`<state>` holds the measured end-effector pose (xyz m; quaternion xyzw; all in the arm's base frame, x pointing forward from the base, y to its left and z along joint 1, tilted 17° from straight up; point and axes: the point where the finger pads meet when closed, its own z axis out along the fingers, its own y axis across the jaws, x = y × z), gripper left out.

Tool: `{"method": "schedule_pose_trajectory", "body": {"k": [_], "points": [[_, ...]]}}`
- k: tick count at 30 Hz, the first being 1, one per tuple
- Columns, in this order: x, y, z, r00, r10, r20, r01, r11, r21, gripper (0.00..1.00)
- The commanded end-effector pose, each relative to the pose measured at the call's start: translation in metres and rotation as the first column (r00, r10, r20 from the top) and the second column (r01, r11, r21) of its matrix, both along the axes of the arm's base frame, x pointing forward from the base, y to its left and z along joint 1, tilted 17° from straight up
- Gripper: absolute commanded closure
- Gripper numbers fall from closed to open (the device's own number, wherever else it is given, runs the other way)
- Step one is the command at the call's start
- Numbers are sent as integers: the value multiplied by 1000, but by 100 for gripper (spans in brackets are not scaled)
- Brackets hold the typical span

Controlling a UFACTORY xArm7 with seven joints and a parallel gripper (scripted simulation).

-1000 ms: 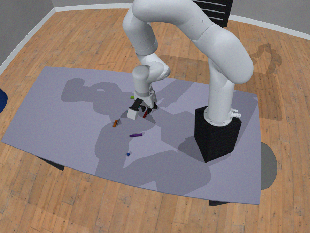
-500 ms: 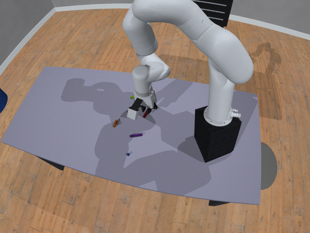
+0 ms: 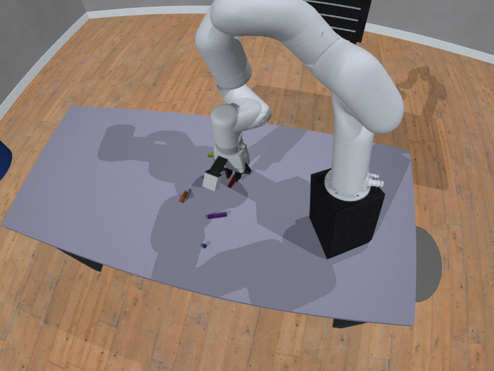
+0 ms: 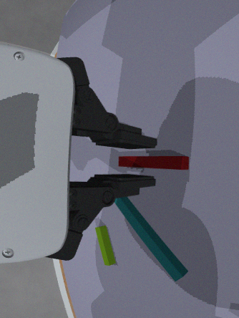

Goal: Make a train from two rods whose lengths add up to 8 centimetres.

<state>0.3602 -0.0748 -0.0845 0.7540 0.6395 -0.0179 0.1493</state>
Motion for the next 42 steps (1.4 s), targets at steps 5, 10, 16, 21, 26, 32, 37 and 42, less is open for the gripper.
{"method": "schedule_pose_trajectory", "body": {"k": [5, 10, 16, 21, 26, 32, 37, 42], "points": [[1, -1, -4, 1000, 0, 2, 0, 1000, 1, 76], [2, -2, -8, 1000, 0, 2, 0, 1000, 1, 76], [3, -3, -10, 1000, 0, 2, 0, 1000, 1, 76], [3, -3, -12, 1000, 0, 2, 0, 1000, 1, 76], [3, -3, -12, 1000, 0, 2, 0, 1000, 1, 76], [3, -3, -12, 1000, 0, 2, 0, 1000, 1, 76], [3, -3, -12, 1000, 0, 2, 0, 1000, 1, 76], [3, -3, -12, 1000, 0, 2, 0, 1000, 1, 76]]}}
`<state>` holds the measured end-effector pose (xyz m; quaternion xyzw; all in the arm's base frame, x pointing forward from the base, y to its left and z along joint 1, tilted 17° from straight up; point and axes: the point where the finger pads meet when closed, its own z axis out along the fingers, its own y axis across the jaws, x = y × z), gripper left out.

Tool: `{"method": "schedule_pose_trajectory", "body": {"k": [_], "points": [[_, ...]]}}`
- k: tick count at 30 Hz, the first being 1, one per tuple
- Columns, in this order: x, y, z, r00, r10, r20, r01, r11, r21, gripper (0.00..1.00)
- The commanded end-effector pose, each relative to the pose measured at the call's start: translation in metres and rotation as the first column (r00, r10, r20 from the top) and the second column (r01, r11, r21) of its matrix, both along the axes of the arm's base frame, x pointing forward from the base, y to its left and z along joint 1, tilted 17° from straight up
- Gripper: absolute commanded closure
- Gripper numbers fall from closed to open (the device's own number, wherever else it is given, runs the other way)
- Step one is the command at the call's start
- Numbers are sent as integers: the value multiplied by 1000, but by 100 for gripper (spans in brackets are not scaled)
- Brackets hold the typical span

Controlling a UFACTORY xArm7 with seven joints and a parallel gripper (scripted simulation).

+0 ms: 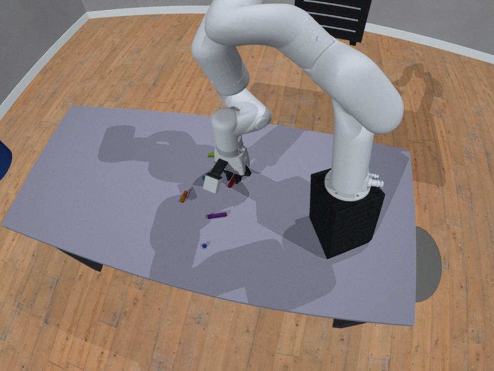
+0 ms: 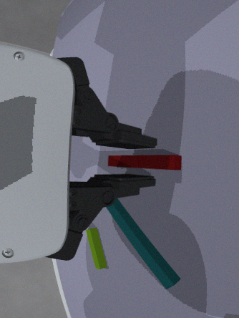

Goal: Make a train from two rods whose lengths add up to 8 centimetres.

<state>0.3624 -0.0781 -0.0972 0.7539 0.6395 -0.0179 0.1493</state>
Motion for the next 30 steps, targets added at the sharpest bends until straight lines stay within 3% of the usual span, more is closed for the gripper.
{"method": "schedule_pose_trajectory", "body": {"k": [1, 16, 17, 30], "points": [[1, 0, 1, 1000, 0, 2, 0, 1000, 1, 76], [1, 0, 1, 1000, 0, 2, 0, 1000, 1, 76], [1, 0, 1, 1000, 0, 2, 0, 1000, 1, 96], [1, 0, 1, 1000, 0, 2, 0, 1000, 1, 96]]}}
